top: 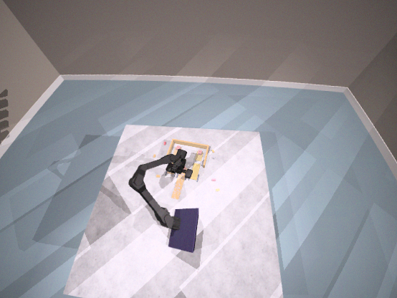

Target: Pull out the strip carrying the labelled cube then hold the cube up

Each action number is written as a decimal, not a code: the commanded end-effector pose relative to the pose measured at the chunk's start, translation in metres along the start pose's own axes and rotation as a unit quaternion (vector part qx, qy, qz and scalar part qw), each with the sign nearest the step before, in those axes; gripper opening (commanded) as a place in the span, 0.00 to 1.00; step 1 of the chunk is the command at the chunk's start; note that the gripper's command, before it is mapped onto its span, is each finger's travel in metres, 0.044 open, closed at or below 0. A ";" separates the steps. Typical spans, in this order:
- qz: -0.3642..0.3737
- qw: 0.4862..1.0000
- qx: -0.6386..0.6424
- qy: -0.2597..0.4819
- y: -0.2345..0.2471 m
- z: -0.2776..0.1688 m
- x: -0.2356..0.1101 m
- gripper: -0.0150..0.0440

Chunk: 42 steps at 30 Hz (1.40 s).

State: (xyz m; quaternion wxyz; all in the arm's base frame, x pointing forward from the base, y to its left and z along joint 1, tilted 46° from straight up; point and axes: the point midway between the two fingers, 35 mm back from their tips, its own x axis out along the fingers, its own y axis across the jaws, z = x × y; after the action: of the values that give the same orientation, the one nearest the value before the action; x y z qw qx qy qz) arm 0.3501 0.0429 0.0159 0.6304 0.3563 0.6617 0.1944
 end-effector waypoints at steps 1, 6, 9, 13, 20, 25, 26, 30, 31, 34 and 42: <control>-0.001 1.000 0.000 -0.002 0.002 0.015 -0.002 1.00; -0.001 1.000 0.000 -0.002 0.004 0.032 -0.005 1.00; -0.001 1.000 0.000 -0.002 0.005 0.042 -0.006 1.00; -0.001 1.000 -0.001 -0.002 0.007 0.055 -0.008 1.00; -0.001 1.000 -0.001 -0.003 0.009 0.070 -0.010 0.91; -0.001 1.000 -0.001 -0.003 0.009 0.070 -0.002 0.69; -0.001 1.000 -0.001 -0.003 0.009 0.070 0.000 0.68; -0.001 1.000 -0.001 -0.003 0.008 0.071 0.006 0.68; -0.001 1.000 -0.001 -0.003 0.008 0.071 0.008 0.68; -0.001 1.000 -0.001 -0.003 0.008 0.071 0.013 0.68; -0.001 1.000 -0.001 -0.003 0.008 0.071 0.026 0.68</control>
State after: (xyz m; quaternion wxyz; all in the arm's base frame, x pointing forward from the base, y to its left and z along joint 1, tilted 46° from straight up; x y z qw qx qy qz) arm 0.4238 0.0484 -0.0003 0.6362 0.3534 0.6578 0.1942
